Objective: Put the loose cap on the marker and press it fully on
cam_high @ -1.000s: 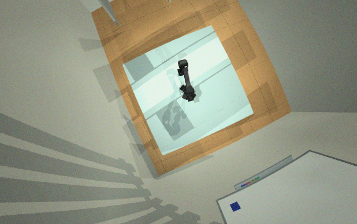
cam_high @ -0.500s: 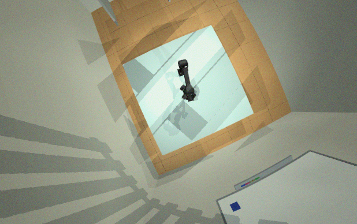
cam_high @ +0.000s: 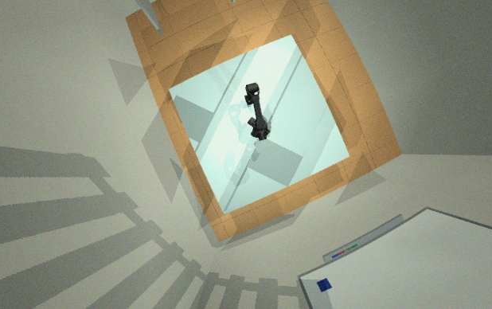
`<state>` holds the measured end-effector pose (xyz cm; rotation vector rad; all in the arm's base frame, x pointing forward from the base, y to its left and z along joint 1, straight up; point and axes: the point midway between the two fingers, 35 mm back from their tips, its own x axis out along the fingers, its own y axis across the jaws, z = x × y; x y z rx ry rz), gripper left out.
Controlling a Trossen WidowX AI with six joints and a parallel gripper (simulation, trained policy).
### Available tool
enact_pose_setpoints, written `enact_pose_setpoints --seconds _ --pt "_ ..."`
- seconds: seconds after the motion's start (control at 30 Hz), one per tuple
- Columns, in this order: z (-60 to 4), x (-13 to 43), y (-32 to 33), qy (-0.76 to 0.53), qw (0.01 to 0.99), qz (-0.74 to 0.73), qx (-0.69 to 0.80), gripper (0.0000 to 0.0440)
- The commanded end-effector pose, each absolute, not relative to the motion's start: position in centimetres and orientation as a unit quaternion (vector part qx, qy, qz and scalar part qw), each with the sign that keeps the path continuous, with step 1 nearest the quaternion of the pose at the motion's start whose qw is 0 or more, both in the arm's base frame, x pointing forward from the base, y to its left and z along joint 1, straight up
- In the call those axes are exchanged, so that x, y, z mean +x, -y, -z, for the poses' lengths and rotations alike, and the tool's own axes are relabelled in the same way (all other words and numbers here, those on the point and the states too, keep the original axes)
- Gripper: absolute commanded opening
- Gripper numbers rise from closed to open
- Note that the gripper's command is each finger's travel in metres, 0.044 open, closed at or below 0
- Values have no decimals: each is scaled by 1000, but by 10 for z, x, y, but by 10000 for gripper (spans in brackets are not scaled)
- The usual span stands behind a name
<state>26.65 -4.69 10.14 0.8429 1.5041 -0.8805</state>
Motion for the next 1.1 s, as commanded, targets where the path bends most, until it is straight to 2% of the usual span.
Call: enact_pose_setpoints --seconds 0.0,0.1,0.33,1.07 --pt "-94 251 46 -660 545 383 347 214" --pt "-94 249 45 -660 546 381 349 271" --pt "-99 250 45 -648 562 375 353 440" --pt "-158 257 53 -587 620 363 372 440"
